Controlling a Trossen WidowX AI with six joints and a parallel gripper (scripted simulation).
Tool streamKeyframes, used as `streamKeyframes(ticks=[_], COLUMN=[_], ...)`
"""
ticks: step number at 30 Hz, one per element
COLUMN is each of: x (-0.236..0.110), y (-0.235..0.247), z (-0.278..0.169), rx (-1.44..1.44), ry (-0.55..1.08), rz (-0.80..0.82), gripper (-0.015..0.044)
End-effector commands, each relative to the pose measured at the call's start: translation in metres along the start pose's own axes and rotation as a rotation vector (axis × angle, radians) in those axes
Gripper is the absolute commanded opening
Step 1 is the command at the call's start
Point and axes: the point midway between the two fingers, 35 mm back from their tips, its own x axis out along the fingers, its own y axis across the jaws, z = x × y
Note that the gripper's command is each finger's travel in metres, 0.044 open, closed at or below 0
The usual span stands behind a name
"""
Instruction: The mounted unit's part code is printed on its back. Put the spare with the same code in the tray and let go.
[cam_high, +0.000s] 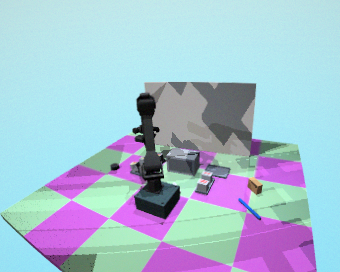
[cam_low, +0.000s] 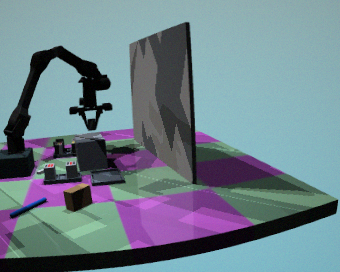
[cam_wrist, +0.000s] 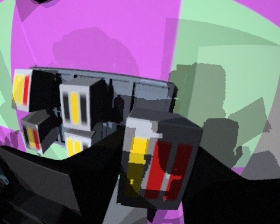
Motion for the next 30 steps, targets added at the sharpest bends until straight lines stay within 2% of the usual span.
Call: streamKeyframes(ticks=[1, 4, 17, 23, 30], x=[-0.009, -0.01, -0.081, -0.082, -0.083], y=[0.0, -0.001, 0.008, 0.003, -0.022], z=[-0.001, 0.001, -0.001, -0.008, -0.045], rx=[0.0, 0.0, 0.0, 0.006, 0.031], ry=[0.003, -0.004, 0.003, 0.001, -0.005], rz=[-0.003, -0.006, -0.003, -0.006, -0.022], gripper=[0.0, 0.0, 0.0, 0.0, 0.0])
